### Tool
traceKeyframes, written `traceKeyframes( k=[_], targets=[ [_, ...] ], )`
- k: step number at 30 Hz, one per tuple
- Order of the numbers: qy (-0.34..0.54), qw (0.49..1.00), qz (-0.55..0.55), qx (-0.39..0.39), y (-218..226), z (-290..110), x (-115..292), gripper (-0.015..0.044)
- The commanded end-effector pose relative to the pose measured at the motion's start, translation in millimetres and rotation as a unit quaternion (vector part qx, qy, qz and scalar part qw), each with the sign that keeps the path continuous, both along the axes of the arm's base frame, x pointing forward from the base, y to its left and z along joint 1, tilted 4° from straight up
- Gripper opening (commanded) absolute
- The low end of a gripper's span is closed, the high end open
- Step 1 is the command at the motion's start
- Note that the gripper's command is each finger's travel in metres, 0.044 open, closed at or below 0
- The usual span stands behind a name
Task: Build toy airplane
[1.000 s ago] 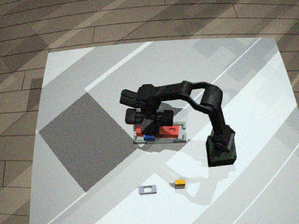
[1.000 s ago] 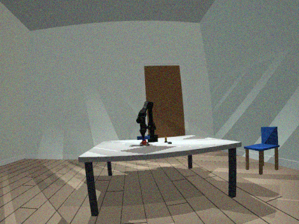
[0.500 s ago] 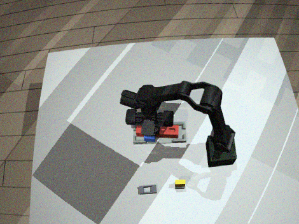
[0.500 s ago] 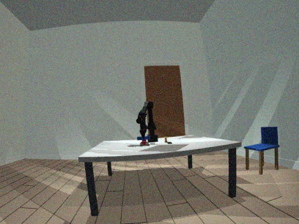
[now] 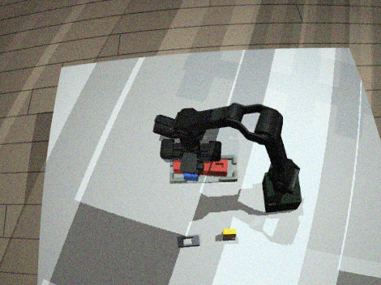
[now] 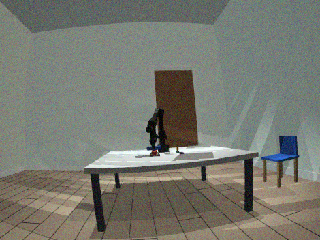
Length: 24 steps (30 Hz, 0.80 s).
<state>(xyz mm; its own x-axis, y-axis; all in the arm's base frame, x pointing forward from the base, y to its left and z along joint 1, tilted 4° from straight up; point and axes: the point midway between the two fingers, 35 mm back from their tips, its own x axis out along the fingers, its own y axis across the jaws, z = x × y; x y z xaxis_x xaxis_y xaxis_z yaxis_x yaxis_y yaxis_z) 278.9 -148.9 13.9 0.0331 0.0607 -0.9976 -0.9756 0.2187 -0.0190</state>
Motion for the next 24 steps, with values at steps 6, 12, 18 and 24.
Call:
traceKeyframes(
  k=[6, 12, 18, 24],
  targets=[
    [0.000, 1.000, 0.000, 0.000, 0.0, 0.3, 0.0, 0.0063],
    [0.000, 1.000, 0.000, 0.000, 0.0, 0.3, 0.0, 0.0220],
    [0.000, 1.000, 0.000, 0.000, 0.0, 0.3, 0.0, 0.0378],
    [0.000, 1.000, 0.000, 0.000, 0.0, 0.3, 0.0, 0.0440]
  ],
)
